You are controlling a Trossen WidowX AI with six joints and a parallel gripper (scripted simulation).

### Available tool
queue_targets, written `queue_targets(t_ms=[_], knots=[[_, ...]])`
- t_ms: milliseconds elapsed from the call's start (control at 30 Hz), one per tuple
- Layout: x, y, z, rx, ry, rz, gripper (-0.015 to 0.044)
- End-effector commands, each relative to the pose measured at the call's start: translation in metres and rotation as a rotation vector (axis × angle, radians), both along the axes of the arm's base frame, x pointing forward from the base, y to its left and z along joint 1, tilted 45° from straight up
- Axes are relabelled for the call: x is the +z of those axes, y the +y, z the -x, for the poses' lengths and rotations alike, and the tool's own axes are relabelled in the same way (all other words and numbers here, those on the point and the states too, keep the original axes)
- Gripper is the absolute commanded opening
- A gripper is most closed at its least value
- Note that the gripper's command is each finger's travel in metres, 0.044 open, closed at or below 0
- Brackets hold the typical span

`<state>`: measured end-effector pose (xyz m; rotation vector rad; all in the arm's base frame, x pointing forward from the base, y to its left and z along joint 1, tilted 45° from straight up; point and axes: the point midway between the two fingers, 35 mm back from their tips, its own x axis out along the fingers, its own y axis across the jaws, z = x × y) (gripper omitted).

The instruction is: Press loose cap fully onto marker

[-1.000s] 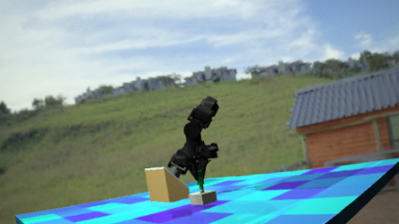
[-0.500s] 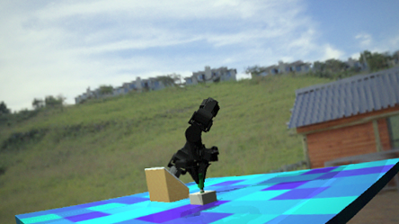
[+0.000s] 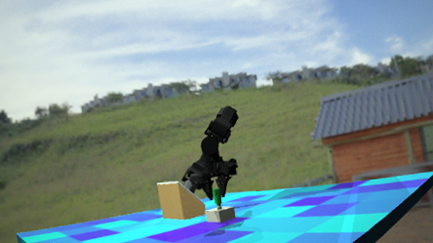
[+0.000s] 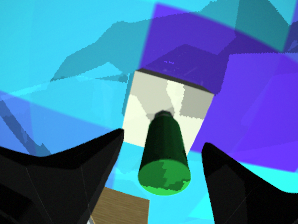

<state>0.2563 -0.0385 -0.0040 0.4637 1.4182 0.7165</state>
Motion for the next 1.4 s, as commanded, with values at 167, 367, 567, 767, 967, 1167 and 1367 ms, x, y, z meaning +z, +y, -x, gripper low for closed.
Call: queue_targets(t_ms=[167, 367, 567, 767, 967, 1167, 1367], knots=[[0.006, -0.007, -0.001, 0.0, 0.0, 0.002, 0.044], [0.054, -0.053, 0.0, 0.0, 0.001, 0.002, 0.044], [0.049, -0.048, 0.0, -0.062, 0.058, 0.0, 0.0361], [0.047, -0.046, 0.0, -0.091, 0.085, -0.002, 0.0204], [0.047, -0.046, 0.0, -0.091, 0.085, -0.002, 0.0046], [0.047, -0.046, 0.0, -0.091, 0.085, -0.002, 0.0], [0.046, -0.046, 0.0, -0.091, 0.085, -0.002, 0.0]])
